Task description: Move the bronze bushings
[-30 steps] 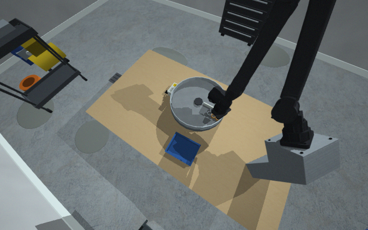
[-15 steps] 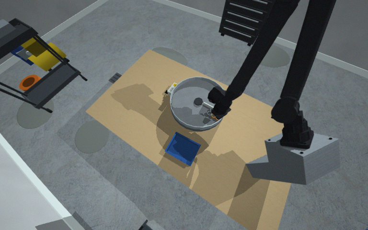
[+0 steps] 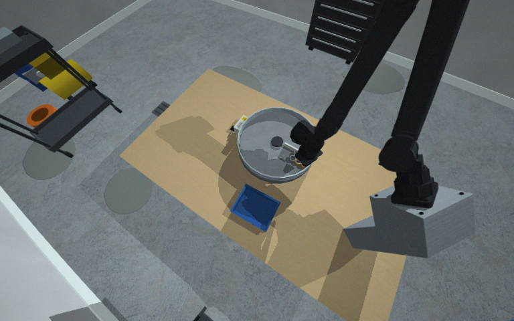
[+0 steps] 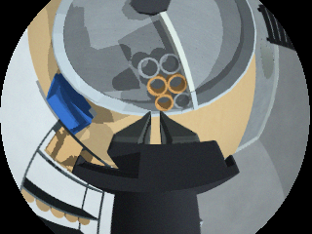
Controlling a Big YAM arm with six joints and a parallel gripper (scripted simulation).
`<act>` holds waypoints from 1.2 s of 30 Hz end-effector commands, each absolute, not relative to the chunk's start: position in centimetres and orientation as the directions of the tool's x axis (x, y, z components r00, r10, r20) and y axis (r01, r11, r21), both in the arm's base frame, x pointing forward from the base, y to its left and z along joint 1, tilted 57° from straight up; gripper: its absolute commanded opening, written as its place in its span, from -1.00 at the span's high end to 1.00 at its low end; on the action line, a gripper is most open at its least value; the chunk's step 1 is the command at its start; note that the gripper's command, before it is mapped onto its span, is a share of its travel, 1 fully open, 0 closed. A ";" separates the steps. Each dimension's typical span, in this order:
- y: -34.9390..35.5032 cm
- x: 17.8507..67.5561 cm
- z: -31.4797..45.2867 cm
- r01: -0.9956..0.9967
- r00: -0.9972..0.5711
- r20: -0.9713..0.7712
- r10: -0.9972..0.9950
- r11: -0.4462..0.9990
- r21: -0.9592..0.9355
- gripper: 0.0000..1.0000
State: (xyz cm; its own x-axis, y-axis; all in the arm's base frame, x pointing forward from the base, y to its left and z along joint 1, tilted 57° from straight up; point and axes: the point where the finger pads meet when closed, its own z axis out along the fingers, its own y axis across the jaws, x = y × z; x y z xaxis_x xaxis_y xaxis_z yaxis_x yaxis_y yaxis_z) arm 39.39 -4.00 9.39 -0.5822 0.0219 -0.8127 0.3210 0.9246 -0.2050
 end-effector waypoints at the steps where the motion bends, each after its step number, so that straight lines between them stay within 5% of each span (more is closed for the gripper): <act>1: -4.5 39.1 9.7 0.326 -0.572 -0.820 0.019 0.923 -0.206 0.75; 36: -4.2 39.2 10.0 0.316 -0.566 -0.824 0.013 0.927 -0.202 0.75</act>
